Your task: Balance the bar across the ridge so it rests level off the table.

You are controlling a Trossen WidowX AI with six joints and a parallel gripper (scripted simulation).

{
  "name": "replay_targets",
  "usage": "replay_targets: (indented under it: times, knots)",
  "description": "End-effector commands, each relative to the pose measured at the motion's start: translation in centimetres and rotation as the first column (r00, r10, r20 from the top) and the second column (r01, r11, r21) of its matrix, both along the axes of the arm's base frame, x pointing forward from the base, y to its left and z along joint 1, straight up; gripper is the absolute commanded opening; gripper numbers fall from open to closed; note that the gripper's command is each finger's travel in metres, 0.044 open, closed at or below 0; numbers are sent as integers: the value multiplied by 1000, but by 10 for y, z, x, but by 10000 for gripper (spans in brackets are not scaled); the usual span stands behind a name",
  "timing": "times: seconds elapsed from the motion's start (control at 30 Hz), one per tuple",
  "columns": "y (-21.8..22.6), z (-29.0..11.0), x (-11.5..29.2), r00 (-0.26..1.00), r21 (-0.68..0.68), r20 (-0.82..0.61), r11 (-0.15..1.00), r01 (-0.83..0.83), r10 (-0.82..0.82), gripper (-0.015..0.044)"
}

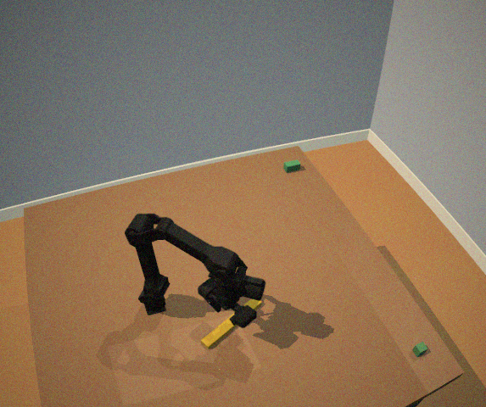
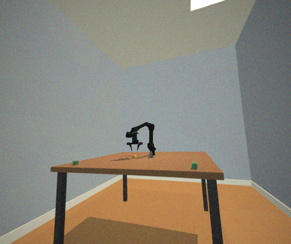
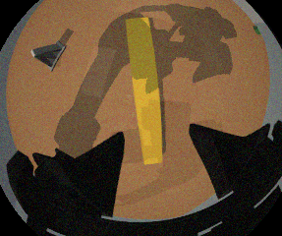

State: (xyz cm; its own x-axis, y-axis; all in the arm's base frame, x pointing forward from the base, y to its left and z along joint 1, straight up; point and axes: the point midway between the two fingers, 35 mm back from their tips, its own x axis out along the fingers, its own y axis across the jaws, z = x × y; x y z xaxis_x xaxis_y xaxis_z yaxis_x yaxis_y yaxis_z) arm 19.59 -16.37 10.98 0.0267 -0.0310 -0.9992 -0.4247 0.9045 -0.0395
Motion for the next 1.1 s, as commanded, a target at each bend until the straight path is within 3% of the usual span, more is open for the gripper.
replay_targets:
  times: [0.0, 1.07]
  knots:
    - [1, -20, -1, 1000, 14, -6, 1000, -5, 5, 315]
    - [1, -63, -1, 1000, 14, -6, 1000, -5, 5, 315]
